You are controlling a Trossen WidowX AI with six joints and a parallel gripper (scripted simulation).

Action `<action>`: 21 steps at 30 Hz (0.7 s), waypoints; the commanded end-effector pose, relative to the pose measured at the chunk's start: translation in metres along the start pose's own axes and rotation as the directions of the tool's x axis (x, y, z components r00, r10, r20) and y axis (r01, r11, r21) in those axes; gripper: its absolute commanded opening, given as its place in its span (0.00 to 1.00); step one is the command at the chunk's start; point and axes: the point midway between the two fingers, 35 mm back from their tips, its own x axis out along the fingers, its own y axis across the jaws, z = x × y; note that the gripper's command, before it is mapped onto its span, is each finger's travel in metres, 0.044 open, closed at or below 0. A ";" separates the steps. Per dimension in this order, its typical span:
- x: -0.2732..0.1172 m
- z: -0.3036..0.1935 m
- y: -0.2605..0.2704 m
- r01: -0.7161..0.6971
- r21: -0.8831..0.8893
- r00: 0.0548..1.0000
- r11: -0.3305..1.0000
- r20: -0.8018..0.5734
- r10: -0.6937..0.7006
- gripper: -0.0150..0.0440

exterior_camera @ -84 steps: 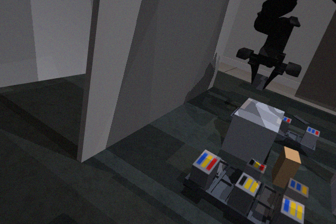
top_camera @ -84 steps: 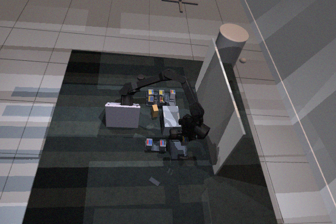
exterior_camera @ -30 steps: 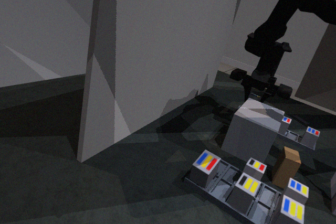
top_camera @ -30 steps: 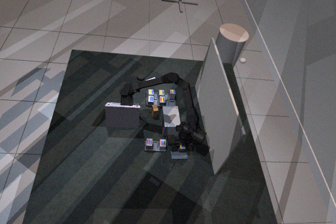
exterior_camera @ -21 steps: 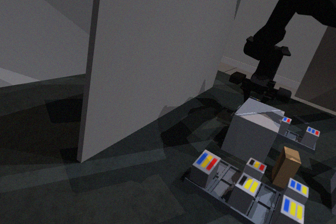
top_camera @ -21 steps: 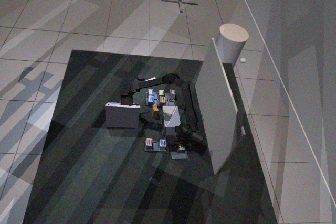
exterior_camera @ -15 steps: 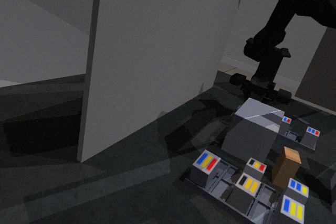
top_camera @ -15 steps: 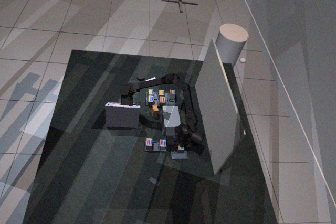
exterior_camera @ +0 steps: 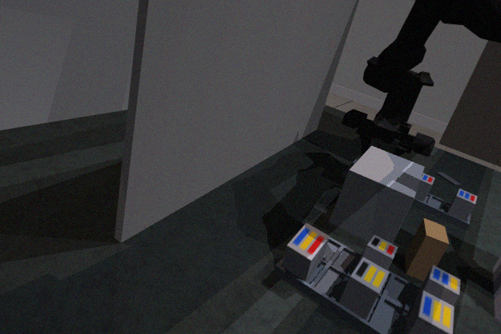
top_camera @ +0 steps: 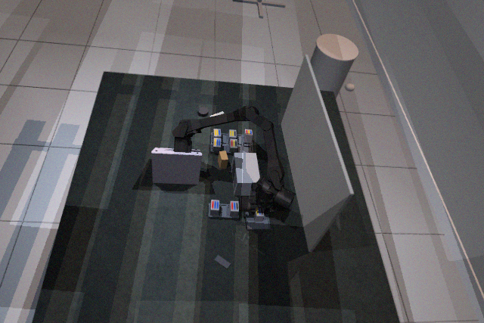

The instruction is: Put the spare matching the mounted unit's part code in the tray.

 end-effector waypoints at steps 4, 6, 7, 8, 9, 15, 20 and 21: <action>0.000 0.000 0.000 0.000 0.000 1.000 1.000 0.000 0.000 0.97; 0.000 0.000 0.000 0.000 0.000 1.000 1.000 0.000 0.000 1.00; -0.003 0.000 0.000 0.000 0.000 1.000 1.000 0.000 0.000 1.00; -0.011 -0.001 -0.001 0.000 0.001 1.000 1.000 -0.001 0.000 1.00; -0.026 -0.002 -0.002 0.000 0.003 1.000 1.000 -0.002 0.000 1.00; -0.108 -0.001 0.002 -0.002 0.011 1.000 1.000 0.003 0.002 1.00; -0.108 -0.001 0.002 -0.002 0.011 1.000 1.000 0.003 0.002 1.00; -0.108 -0.001 0.002 -0.002 0.011 1.000 1.000 0.003 0.002 1.00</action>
